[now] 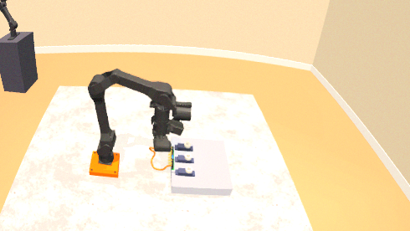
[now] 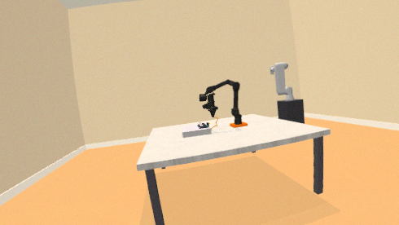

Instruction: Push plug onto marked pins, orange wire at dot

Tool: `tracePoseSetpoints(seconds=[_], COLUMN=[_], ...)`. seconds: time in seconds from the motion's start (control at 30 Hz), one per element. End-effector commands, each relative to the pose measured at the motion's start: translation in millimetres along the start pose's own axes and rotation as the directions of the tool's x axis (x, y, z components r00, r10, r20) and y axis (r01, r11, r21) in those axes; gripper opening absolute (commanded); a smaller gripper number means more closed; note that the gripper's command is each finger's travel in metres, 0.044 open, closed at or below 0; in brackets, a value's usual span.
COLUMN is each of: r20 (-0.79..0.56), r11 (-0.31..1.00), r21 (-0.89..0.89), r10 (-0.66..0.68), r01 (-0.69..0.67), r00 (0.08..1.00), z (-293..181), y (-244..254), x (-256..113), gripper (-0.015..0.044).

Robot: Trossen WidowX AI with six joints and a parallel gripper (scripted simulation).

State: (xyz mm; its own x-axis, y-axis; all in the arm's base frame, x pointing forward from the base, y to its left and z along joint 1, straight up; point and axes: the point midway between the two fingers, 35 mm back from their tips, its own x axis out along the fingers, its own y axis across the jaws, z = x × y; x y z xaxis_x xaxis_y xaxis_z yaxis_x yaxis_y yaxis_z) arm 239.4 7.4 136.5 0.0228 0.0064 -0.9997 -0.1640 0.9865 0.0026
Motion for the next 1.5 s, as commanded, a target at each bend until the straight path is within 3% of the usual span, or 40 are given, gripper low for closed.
tracePoseSetpoints(seconds=[0.0, 0.23, 0.53, 1.47], r20=[-0.001, -0.002, -0.002, 0.002], r11=[0.995, 0.992, 0.992, 0.992], r21=[0.096, 0.125, 0.125, 0.125], r10=[0.004, 0.004, 0.004, 0.004], r01=[-0.004, -0.004, -0.004, -0.004], r00=[1.0, 1.0, 1.0, 1.0], z=[-19.0, -24.4, -24.7, 14.9], y=[10.8, 13.5, 13.7, 8.8], x=[6.5, 13.2, 47.7, 41.8], gripper=[0.0, 0.0, 0.0, 0.0])
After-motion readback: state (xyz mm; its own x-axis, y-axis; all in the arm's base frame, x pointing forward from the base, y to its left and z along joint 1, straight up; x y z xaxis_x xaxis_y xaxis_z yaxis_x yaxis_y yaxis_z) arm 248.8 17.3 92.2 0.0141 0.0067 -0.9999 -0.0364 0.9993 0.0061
